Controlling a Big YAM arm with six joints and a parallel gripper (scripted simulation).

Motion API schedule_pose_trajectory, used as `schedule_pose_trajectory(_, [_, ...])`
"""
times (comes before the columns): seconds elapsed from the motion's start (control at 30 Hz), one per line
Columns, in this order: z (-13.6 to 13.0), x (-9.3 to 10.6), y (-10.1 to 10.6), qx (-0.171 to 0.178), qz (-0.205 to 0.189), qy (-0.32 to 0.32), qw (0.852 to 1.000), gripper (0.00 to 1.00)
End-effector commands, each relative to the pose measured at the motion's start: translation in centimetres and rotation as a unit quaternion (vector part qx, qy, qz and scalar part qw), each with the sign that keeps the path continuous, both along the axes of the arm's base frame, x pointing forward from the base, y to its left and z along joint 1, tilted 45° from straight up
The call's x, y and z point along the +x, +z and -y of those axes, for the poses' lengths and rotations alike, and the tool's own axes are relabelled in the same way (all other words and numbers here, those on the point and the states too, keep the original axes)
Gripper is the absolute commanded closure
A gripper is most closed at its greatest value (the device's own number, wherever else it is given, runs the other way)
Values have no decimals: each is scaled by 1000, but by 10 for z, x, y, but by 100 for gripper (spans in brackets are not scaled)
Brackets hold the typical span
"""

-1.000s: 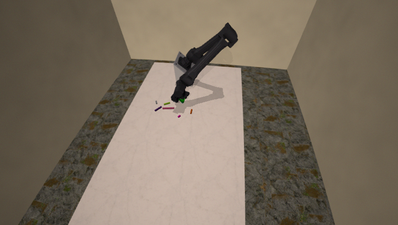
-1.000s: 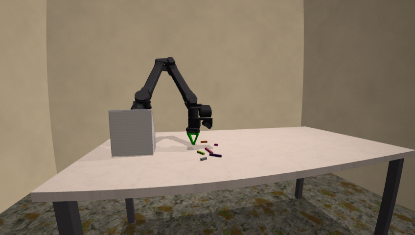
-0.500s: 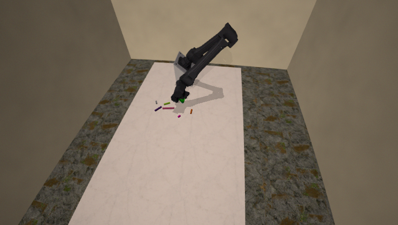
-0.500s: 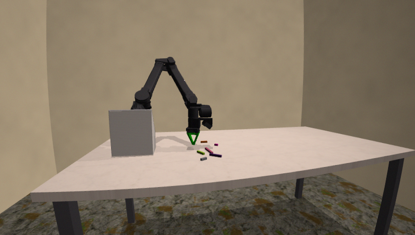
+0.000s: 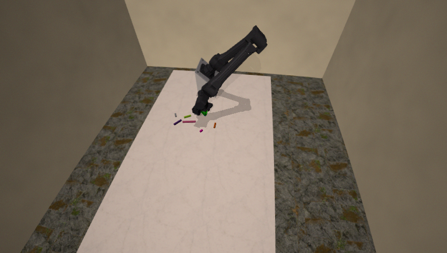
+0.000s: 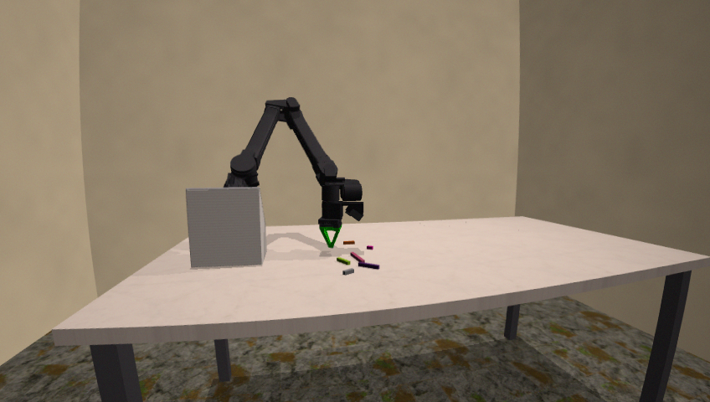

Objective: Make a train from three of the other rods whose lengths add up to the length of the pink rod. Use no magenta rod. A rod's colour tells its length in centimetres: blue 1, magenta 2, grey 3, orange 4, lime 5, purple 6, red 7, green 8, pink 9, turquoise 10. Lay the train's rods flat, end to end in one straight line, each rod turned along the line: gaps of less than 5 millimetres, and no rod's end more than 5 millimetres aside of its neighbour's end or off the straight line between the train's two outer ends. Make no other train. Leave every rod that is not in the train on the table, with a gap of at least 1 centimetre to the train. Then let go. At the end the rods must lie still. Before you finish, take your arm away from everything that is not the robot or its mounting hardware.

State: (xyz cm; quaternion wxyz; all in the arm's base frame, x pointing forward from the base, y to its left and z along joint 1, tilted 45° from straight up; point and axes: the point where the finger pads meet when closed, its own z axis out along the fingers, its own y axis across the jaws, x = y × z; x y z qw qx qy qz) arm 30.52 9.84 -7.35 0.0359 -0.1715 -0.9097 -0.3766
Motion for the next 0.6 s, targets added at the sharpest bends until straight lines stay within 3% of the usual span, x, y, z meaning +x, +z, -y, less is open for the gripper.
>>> schedule_pose_trajectory(0.0, [6,11,1,1,8,-6,1000,96])
schedule_pose_trajectory(0.57, [-9,4,-8,1,1,1,1000,96])
